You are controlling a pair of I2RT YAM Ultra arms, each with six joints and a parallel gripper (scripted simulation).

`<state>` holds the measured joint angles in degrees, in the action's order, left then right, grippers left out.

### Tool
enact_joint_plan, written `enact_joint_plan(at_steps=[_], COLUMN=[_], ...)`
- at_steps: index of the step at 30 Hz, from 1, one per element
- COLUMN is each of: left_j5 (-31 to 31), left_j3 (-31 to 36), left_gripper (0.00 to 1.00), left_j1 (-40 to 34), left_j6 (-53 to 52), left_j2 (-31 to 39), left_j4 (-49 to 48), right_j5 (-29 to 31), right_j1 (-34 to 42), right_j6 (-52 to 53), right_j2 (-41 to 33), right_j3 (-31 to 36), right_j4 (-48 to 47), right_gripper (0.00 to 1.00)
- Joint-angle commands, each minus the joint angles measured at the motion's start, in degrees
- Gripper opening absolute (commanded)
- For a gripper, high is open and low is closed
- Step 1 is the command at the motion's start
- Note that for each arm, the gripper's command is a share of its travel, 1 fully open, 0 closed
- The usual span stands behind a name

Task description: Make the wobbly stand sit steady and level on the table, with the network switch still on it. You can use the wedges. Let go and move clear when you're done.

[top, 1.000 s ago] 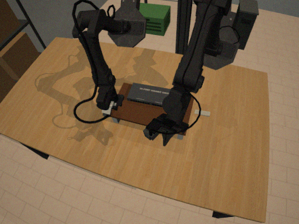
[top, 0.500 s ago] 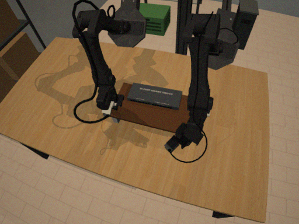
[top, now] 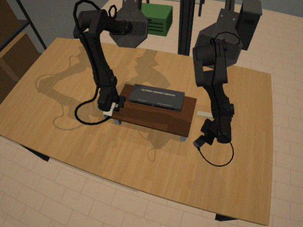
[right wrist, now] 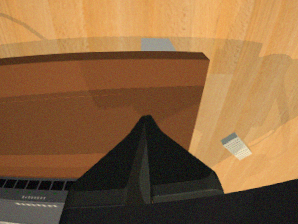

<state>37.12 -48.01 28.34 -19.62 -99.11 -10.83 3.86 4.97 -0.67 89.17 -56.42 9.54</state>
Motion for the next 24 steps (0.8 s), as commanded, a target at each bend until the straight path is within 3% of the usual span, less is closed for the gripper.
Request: enact_joint_plan(at_steps=[1, 7, 9, 10, 12, 16, 24], left_j5=[9.6, 21.53, 21.53, 21.69, 22.02, 19.42, 19.45], left_j3=[3.61, 7.01, 7.01, 3.22, 4.27, 2.27, 0.57], left_gripper=[0.0, 0.0, 0.0, 0.0, 0.0, 0.0, 0.0], left_j1=[4.37, 13.17, 13.17, 12.49, 15.15, 14.78, 14.24], left_j6=[-4.56, -10.72, -10.72, -12.91, -12.8, -10.39, -8.63], left_j2=[-6.0, -18.64, -18.64, -17.49, -22.42, -29.74, -37.77], left_j4=[-2.4, -6.58, -6.58, -6.93, -5.25, -12.61, -18.16], right_j5=[-0.18, -0.18, -0.18, -0.18, -0.18, -0.18, -0.18], right_j1=[-0.58, -0.58, -0.58, -0.58, -0.58, -0.58, -0.58], right_j6=[-0.39, -0.39, -0.39, -0.39, -0.39, -0.39, -0.39], right_j2=[1.44, 1.44, 1.44, 1.44, 1.44, 1.44, 1.44], right_j3=[-0.82, -0.82, -0.82, -0.82, -0.82, -0.82, -0.82], right_j4=[-1.78, -1.78, -1.78, -1.78, -1.78, -1.78, -1.78], right_gripper=[0.0, 0.0, 0.0, 0.0, 0.0, 0.0, 0.0])
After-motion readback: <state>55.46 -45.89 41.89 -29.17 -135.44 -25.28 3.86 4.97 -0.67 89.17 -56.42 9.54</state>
